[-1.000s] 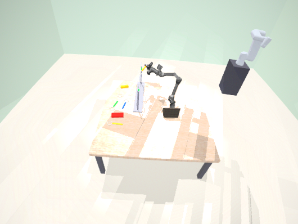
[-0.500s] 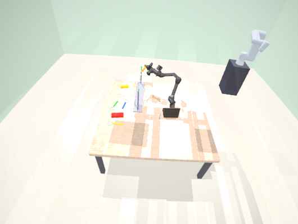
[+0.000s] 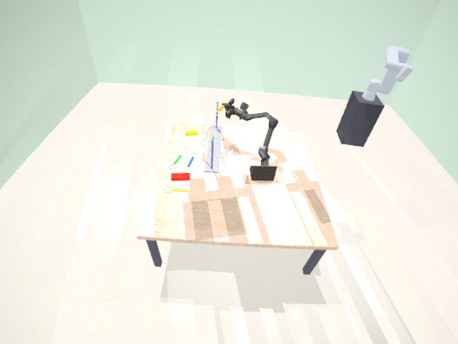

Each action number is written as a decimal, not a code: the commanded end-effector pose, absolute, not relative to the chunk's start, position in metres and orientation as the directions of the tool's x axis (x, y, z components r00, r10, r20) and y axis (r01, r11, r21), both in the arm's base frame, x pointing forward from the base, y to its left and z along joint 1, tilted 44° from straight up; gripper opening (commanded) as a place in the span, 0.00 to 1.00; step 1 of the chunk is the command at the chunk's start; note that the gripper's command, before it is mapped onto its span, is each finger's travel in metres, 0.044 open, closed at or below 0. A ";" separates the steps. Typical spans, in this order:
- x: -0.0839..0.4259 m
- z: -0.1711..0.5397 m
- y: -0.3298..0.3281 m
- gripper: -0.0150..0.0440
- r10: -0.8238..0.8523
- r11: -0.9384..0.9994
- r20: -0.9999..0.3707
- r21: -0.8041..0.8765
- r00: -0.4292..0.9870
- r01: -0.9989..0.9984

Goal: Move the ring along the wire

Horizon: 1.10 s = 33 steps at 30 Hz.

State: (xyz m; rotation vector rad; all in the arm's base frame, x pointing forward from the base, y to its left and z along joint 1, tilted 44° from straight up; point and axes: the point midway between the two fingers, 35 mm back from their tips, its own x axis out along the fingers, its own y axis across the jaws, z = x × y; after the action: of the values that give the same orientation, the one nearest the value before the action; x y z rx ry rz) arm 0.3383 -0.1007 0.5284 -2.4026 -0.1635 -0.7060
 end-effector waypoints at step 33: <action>0.357 0.413 -0.160 0.00 -0.338 -0.100 0.219 -0.975 0.915 0.196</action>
State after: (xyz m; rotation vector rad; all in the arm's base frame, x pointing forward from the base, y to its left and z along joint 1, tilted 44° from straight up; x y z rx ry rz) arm 0.3563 -0.1595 0.4227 -1.6702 0.0958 -0.4677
